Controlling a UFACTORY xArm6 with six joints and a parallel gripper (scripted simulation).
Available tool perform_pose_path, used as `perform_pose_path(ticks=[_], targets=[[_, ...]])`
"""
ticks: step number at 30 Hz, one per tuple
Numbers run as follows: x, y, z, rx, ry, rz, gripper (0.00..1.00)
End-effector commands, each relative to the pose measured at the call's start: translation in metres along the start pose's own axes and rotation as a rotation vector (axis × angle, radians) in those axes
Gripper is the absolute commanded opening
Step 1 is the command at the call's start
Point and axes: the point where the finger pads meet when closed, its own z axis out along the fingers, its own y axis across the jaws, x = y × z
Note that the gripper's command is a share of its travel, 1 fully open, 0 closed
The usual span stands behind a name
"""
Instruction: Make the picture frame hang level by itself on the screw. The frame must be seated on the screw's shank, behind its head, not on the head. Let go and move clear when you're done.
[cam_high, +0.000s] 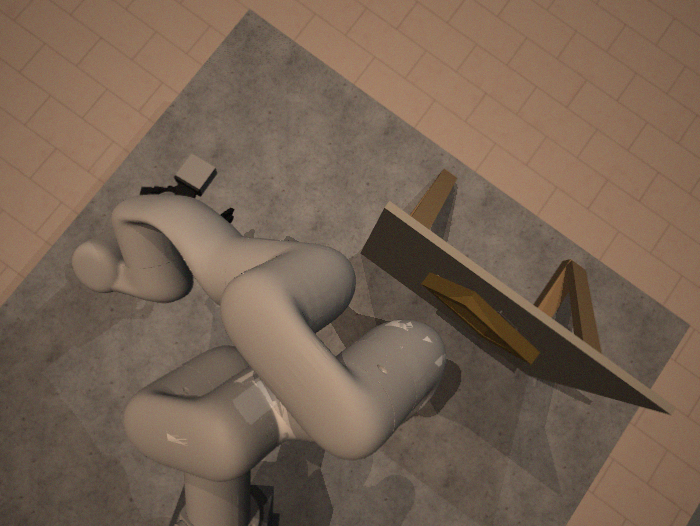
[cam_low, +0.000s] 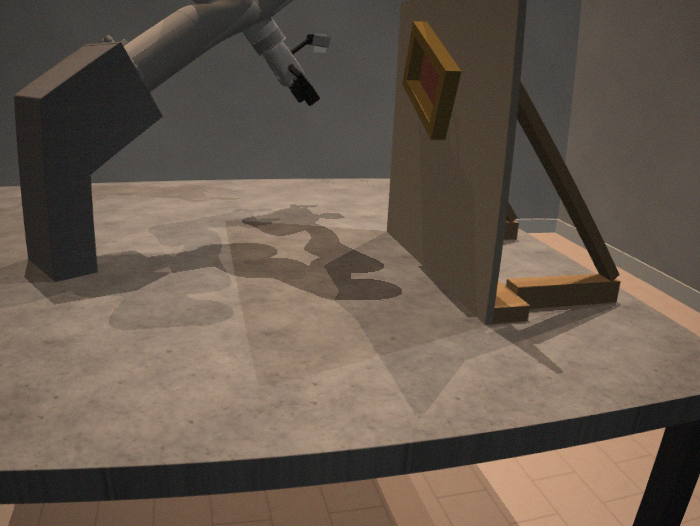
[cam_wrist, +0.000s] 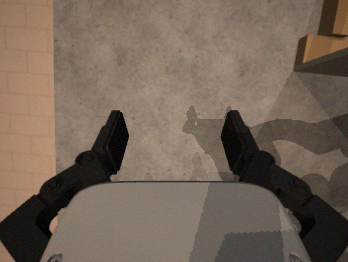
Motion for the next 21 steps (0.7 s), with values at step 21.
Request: perform_pose_path(ticks=[21], targets=[[0.007,0.008,0.011,-0.06,-0.012,-0.004,1.0]])
